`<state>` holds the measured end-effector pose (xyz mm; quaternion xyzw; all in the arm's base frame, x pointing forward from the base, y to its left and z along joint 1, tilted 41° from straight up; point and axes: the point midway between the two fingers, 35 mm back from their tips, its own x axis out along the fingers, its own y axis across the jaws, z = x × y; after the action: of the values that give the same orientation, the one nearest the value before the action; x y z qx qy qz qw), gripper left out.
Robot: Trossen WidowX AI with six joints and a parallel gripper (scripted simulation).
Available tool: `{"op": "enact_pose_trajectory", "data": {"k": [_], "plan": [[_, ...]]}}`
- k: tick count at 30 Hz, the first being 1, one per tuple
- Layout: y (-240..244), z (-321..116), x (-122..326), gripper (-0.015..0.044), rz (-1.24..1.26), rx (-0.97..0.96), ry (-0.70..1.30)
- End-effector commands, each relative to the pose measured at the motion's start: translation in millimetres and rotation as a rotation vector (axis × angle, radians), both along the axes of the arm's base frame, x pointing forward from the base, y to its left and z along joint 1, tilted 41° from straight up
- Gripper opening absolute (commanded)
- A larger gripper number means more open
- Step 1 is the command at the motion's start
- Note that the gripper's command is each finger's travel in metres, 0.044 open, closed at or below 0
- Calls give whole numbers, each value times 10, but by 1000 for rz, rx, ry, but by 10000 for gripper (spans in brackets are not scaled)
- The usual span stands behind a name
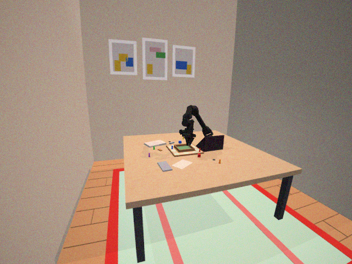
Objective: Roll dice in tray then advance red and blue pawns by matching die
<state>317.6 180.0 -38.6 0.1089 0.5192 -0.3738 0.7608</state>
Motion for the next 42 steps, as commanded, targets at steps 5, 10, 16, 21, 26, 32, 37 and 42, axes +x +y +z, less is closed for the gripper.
{"op": "enact_pose_trajectory", "data": {"k": [5,10,16,21,26,32,37,42], "plan": [[-2,-465,-849,275,118,-240,245],[-15,-485,-866,275,119,-241,246],[-108,-597,-868,275,118,-242,246],[-197,-703,-866,275,118,-242,246],[-207,-715,-866,275,118,-242,246],[-261,-782,-862,275,118,-242,245],[-313,-844,-859,275,118,-243,245],[-366,-905,-858,275,118,-243,245]]}}
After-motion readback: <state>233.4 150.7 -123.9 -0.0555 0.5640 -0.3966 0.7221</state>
